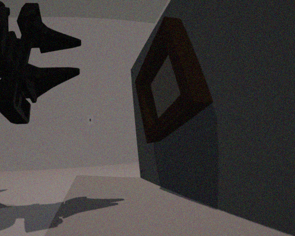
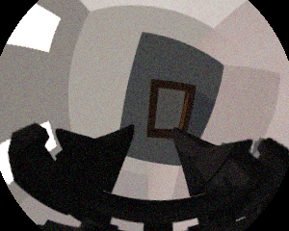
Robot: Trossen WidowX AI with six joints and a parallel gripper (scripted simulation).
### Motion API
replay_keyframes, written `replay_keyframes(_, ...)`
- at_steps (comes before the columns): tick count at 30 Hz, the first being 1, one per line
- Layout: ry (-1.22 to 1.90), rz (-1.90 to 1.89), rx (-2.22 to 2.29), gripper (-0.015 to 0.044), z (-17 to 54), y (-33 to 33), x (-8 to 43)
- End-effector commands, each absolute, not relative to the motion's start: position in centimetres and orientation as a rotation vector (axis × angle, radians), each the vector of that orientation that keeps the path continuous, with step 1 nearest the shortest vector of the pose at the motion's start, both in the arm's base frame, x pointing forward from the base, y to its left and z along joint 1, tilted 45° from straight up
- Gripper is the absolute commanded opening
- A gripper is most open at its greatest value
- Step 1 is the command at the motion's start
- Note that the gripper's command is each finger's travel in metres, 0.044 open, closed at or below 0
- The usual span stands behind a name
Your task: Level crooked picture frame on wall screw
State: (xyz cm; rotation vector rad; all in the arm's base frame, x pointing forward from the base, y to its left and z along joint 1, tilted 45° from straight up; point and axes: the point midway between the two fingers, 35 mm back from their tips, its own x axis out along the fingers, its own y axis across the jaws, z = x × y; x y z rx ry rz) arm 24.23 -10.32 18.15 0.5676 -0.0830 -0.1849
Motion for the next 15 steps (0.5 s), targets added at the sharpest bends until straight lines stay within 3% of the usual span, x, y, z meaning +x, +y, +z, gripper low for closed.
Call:
replay_keyframes(1,-0.083,-0.177,0.588,0.026,17.94,-10.51,24.17)
replay_keyframes(15,-0.084,-0.177,0.588,0.026,17.92,-10.53,24.57)
